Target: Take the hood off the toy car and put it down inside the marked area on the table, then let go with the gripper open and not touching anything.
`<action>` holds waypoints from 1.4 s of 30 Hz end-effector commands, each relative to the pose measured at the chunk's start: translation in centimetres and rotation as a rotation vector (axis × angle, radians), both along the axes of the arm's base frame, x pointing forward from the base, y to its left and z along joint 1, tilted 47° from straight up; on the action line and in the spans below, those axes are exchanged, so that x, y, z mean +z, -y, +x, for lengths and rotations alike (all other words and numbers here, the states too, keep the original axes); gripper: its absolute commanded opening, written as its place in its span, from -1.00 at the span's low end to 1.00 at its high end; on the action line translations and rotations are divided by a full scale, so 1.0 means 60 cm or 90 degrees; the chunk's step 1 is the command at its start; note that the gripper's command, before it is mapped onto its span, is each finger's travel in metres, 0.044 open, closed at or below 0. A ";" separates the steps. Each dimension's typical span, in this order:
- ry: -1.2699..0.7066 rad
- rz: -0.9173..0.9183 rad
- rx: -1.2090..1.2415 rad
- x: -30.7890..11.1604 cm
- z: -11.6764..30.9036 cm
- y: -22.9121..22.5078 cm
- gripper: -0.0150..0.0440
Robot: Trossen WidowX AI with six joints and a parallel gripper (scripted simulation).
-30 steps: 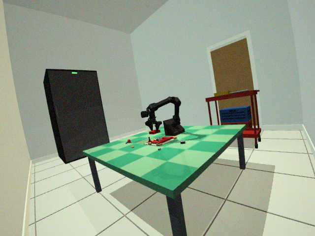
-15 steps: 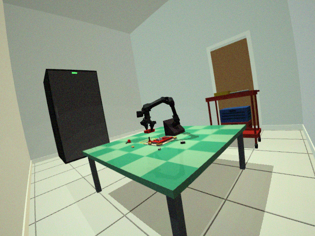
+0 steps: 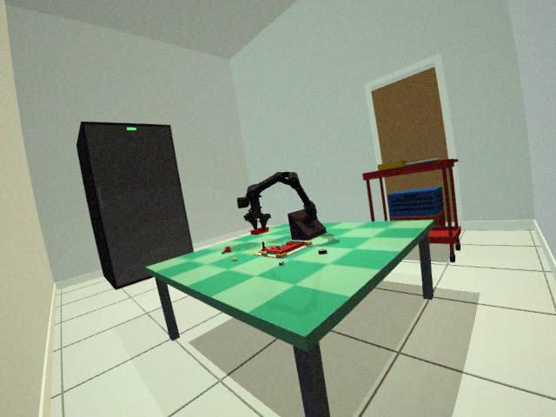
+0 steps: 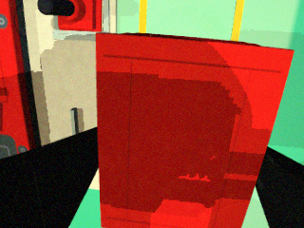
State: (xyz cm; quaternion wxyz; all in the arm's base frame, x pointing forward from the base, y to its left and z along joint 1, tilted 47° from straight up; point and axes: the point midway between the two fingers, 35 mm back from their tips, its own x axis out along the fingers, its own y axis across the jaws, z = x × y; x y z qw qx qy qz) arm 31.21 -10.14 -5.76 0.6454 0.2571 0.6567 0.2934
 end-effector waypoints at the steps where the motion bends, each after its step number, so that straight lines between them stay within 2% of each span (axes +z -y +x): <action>1: 0.005 -0.003 0.006 -0.006 0.000 0.004 -0.49; 42: 0.006 -0.003 0.005 -0.045 0.002 -0.034 -0.49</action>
